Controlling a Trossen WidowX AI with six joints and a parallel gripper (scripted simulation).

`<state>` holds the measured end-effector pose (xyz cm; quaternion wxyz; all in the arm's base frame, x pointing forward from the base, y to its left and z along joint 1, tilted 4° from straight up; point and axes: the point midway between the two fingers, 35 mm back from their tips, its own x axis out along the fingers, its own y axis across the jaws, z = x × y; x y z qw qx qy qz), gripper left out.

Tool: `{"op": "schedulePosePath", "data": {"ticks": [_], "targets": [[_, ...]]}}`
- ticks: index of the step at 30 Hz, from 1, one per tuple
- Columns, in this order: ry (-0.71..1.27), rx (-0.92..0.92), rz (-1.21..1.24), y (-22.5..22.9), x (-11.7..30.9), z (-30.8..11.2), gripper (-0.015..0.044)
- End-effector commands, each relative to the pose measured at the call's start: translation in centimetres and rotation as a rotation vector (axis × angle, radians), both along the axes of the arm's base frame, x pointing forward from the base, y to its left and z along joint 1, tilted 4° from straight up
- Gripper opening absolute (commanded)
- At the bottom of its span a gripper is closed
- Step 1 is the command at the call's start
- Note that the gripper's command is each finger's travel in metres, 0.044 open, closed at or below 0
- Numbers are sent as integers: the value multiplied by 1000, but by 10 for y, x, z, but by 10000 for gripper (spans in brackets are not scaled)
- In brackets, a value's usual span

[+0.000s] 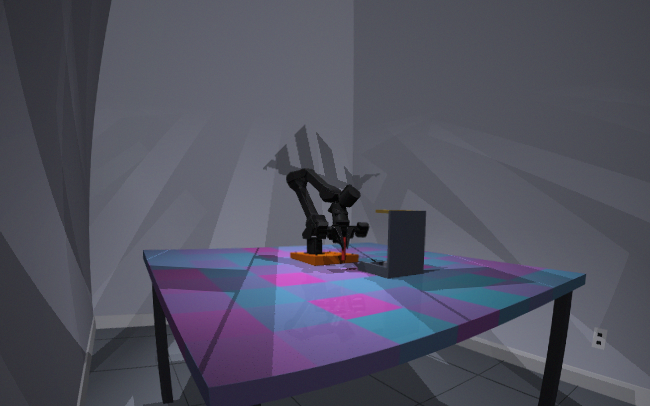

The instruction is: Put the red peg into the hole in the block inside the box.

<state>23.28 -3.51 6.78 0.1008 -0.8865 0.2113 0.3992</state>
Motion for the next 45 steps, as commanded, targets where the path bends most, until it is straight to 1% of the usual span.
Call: {"op": "schedulePosePath", "data": {"ticks": [1, 11, 45], "targets": [[-4, 1, 3, 0, 1, 10, 0], [-4, 2, 16, 5, 6, 16, 0], [-12, 15, 153, 69, 49, 21, 0]]}}
